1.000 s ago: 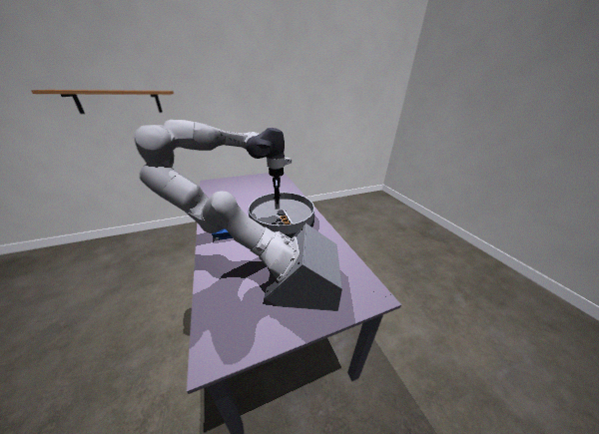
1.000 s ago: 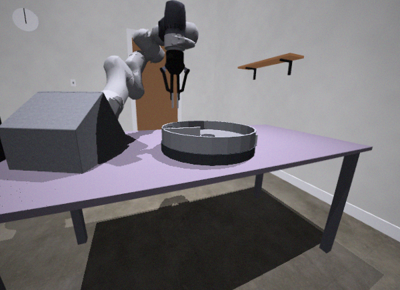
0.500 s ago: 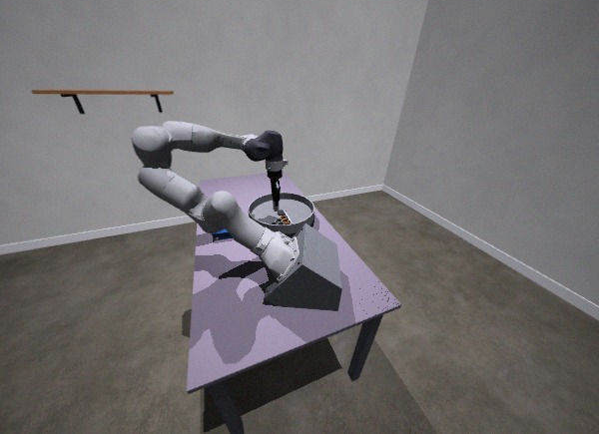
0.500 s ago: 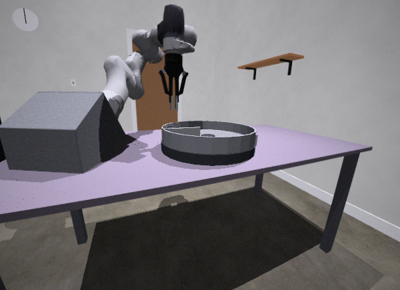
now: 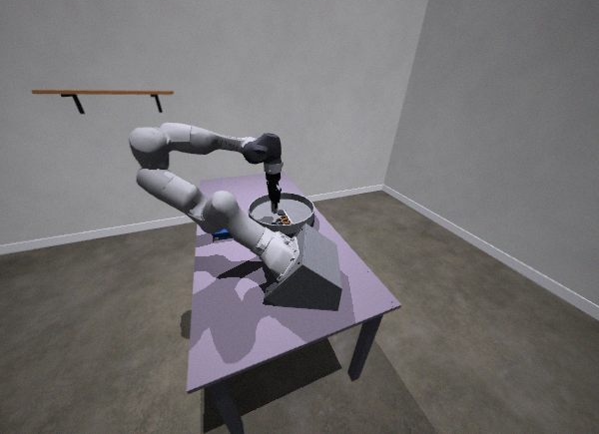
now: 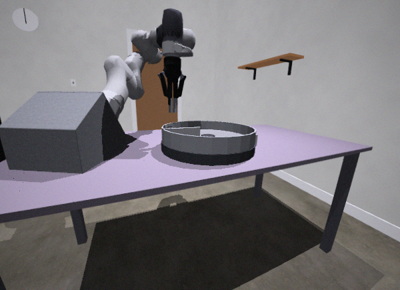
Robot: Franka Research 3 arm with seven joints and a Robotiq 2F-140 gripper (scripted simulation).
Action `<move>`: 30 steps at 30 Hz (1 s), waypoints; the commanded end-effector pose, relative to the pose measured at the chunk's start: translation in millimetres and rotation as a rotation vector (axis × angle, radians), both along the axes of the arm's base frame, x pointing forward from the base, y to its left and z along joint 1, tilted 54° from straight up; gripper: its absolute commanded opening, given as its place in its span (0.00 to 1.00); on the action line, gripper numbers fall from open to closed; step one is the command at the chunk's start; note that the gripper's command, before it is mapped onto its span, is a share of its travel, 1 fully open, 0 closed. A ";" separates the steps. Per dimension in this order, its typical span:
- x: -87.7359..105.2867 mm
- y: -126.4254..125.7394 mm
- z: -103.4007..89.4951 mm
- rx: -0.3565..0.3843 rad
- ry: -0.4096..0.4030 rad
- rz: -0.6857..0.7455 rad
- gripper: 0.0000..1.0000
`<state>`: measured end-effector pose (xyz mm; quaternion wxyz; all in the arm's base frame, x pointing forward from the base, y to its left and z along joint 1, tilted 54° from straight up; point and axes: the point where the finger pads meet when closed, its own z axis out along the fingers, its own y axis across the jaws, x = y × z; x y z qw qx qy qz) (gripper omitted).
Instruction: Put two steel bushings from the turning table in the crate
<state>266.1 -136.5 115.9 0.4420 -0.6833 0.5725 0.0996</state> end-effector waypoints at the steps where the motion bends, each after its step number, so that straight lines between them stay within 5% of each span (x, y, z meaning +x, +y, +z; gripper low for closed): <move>1: 1.3 3.3 -0.9 -0.066 -0.121 0.095 0.10; 30: 1.2 32.6 -2.6 -0.250 -0.475 0.388 0.10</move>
